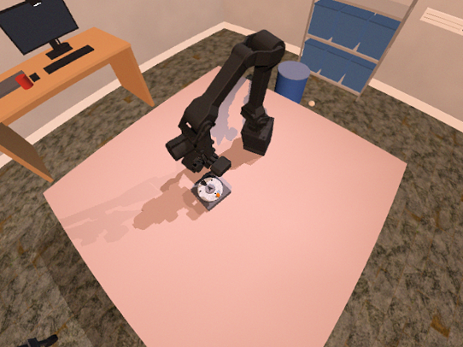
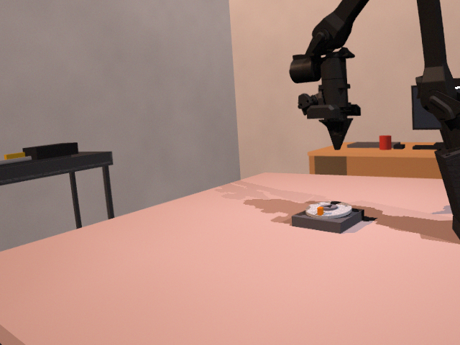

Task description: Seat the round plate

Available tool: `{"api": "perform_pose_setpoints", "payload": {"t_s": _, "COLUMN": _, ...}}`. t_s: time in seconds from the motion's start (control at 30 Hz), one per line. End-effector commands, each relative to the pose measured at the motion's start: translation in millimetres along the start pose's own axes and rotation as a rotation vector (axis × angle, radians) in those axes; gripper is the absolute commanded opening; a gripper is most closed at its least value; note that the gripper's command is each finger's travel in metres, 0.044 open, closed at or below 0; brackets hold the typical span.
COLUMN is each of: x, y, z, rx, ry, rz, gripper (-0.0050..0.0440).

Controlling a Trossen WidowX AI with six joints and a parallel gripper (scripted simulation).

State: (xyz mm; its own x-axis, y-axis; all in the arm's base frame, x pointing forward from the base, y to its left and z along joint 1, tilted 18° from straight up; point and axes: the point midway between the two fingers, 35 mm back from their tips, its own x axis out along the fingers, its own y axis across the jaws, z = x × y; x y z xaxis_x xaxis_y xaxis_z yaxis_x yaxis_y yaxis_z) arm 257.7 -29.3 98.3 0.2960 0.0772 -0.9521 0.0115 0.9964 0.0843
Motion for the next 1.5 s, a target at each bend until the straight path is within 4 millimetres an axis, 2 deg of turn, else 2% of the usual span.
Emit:
{"api": "perform_pose_setpoints", "payload": {"t_s": 0.0, "x": -4.3, "y": 0.1, "z": 2.7, "rx": -0.011, "ry": -0.018, "rz": -0.002, "gripper": -0.0050}}
{"api": "perform_pose_setpoints", "payload": {"t_s": 0.43, "x": -4.3, "y": 0.1, "z": 2.7, "rx": -0.011, "ry": -0.018, "rz": -0.002, "gripper": -0.0050}}
{"api": "perform_pose_setpoints", "payload": {"t_s": 0.47, "x": 2.4, "y": 1.8, "z": 0.4, "rx": -0.012, "ry": 0.002, "rz": 0.002, "gripper": -0.0050}}
{"api": "perform_pose_setpoints", "payload": {"t_s": 0.53, "x": 12.2, "y": 9.4, "z": 17.0, "rx": -0.010, "ry": -0.015, "rz": -0.004, "gripper": -0.0050}}
{"api": "perform_pose_setpoints", "payload": {"t_s": 0.57, "x": 23.5, "y": 17.0, "z": 24.4, "rx": -0.009, "ry": -0.015, "rz": -0.003, "gripper": -0.0050}}
{"api": "perform_pose_setpoints", "payload": {"t_s": 0.63, "x": 23.5, "y": 17.0, "z": 24.4, "rx": -0.009, "ry": -0.015, "rz": -0.003, "gripper": -0.0050}}
{"api": "perform_pose_setpoints", "payload": {"t_s": 0.73, "x": 59.2, "y": 44.2, "z": 42.3, "rx": -0.009, "ry": -0.018, "rz": -0.001, "gripper": -0.0050}}
{"api": "perform_pose_setpoints", "payload": {"t_s": 0.8, "x": 74.8, "y": 57.4, "z": 47.5, "rx": -0.008, "ry": -0.020, "rz": 0.001, "gripper": -0.0050}}
{"api": "perform_pose_setpoints", "payload": {"t_s": 1.2, "x": 84.3, "y": 58.7, "z": 44.8, "rx": -0.008, "ry": -0.010, "rz": 0.000, "gripper": -0.0050}}
{"api": "perform_pose_setpoints", "payload": {"t_s": 1.47, "x": 121.5, "y": 58.3, "z": 41.2, "rx": -0.007, "ry": -0.001, "rz": -0.001, "gripper": -0.0050}}
